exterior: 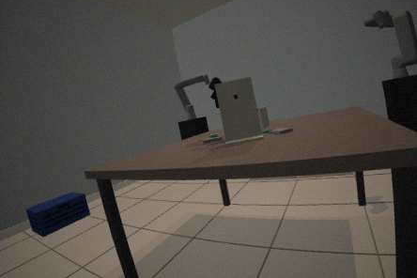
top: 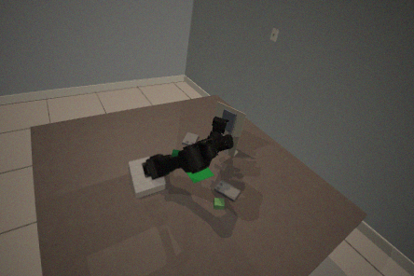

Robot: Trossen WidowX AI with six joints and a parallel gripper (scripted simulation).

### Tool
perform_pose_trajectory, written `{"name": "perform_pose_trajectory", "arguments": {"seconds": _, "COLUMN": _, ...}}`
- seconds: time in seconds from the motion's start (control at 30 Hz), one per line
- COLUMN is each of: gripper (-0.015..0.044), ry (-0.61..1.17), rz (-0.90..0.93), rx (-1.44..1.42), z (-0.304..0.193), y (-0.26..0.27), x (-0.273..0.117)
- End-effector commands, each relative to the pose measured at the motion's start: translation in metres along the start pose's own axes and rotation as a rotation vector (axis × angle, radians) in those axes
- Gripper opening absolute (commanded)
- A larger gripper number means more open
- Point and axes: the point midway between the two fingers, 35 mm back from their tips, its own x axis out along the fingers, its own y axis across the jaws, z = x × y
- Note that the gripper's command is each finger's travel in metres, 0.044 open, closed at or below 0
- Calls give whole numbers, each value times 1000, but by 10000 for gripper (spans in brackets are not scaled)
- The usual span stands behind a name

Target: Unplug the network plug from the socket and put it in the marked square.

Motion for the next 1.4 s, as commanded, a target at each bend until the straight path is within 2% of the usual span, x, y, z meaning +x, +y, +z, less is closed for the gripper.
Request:
{"name": "perform_pose_trajectory", "arguments": {"seconds": 0.0, "gripper": 0, "ry": 3, "rz": 4, "rx": -4, "z": -1, "y": 1, "x": -3}}
{"name": "perform_pose_trajectory", "arguments": {"seconds": 0.37, "gripper": 0, "ry": 0, "rz": 0, "rx": 0, "z": -1, "y": 2, "x": -5}}
{"name": "perform_pose_trajectory", "arguments": {"seconds": 1.17, "gripper": 0, "ry": 3, "rz": 5, "rx": -1, "z": -9, "y": 61, "x": -27}}
{"name": "perform_pose_trajectory", "arguments": {"seconds": 1.37, "gripper": 0, "ry": -13, "rz": -109, "rx": 90, "z": -18, "y": 41, "x": -25}}
